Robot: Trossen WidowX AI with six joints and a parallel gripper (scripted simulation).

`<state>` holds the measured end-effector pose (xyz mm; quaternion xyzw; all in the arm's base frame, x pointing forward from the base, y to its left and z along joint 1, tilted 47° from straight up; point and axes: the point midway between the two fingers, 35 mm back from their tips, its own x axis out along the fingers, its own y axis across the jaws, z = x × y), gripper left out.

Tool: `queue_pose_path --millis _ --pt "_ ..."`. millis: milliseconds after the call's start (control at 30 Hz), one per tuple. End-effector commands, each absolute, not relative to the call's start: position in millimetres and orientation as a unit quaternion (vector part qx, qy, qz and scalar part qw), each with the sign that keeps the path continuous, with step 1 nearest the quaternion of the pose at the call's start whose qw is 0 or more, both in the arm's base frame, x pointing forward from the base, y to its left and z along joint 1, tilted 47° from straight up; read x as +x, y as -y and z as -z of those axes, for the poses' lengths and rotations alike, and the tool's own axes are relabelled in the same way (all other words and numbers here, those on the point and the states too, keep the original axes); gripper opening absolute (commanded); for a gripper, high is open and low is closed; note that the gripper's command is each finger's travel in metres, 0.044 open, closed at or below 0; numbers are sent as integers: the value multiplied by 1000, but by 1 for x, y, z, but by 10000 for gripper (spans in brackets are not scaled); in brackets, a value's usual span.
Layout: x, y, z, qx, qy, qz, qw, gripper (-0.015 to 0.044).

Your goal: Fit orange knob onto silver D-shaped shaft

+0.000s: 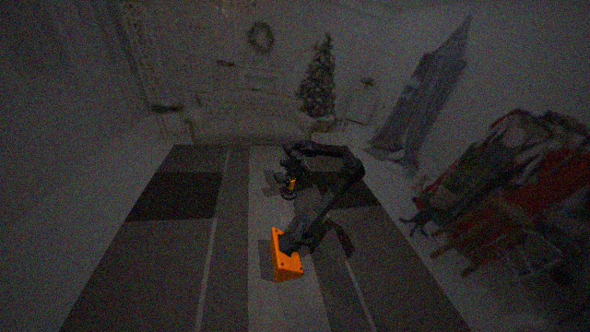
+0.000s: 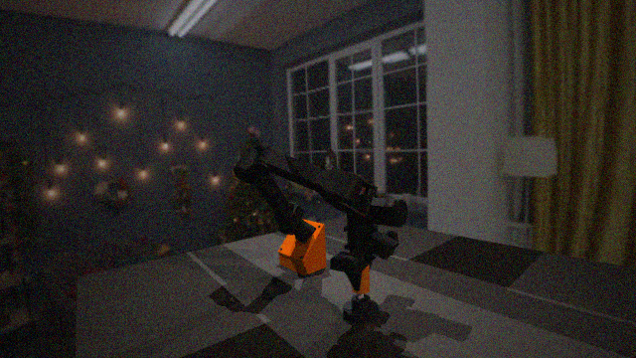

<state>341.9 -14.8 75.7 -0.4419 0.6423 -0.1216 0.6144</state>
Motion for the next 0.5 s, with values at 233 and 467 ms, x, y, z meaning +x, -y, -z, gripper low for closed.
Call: queue_pose_path --millis 233,467 --pt "343 17 -76 -441 -640 124 617 0" --pt "343 17 -75 -441 -640 124 617 0"
